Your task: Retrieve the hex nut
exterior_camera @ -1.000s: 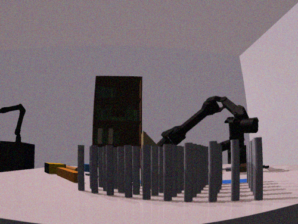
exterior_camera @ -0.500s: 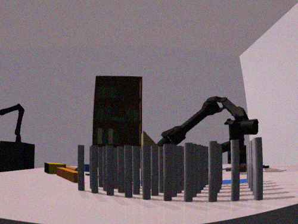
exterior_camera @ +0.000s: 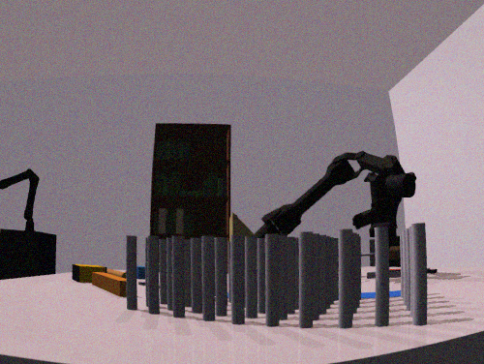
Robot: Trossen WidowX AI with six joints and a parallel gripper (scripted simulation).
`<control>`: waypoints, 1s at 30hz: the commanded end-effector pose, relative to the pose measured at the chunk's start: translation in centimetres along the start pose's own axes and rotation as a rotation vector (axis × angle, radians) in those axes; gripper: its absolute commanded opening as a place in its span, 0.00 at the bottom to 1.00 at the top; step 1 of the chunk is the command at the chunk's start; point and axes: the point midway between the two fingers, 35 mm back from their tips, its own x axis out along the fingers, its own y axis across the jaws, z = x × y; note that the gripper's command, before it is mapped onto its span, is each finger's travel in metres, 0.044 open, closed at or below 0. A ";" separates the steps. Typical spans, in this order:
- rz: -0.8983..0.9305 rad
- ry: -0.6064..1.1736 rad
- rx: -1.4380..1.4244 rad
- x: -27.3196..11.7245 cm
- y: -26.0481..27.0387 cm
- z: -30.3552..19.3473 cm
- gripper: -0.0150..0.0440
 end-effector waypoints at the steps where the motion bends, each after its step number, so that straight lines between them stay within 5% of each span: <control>1: -0.004 0.001 -0.008 -0.6 -0.3 0.0 0.25; 30: 0.001 -0.127 -0.508 -0.7 3.7 2.5 0.25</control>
